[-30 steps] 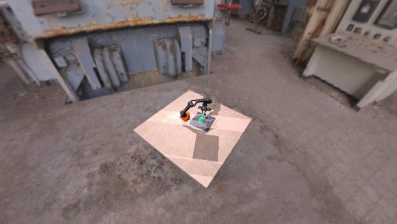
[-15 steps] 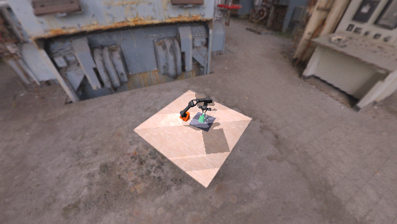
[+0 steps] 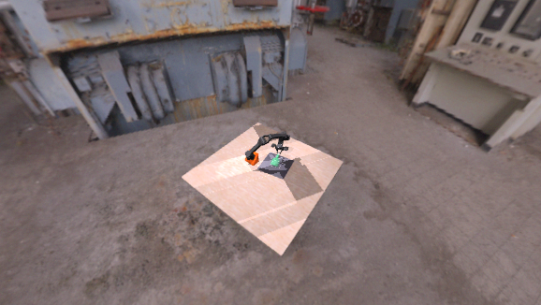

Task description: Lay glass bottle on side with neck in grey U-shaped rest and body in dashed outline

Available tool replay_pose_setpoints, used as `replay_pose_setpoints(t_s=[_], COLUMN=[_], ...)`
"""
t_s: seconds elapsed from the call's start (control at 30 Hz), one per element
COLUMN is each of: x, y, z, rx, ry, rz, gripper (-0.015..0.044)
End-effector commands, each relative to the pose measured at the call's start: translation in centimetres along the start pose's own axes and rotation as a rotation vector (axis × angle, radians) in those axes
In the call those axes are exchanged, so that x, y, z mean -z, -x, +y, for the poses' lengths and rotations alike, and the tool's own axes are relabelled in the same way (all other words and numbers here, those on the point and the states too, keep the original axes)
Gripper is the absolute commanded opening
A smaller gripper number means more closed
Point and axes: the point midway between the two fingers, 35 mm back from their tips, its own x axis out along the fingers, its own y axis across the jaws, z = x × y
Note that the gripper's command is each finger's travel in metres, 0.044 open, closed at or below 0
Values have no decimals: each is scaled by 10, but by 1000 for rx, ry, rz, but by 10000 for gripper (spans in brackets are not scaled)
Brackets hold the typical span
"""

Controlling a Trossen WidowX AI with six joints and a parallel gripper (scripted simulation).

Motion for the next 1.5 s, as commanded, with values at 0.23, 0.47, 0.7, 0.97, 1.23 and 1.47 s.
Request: replay_pose_setpoints(t_s=[0.23,0.47,0.7,0.97,1.23,1.47], x=[15,23,28,32,36,40], y=[-8,-12,-15,-17,-20,-23], z=[5,6,6,7,8,9], rx=[1,3,6,9,12,15], ry=[2,6,8,11,13,15], rz=[0,-2,-3,-4,-5,-7], gripper=[121,121,121,121,121,121])
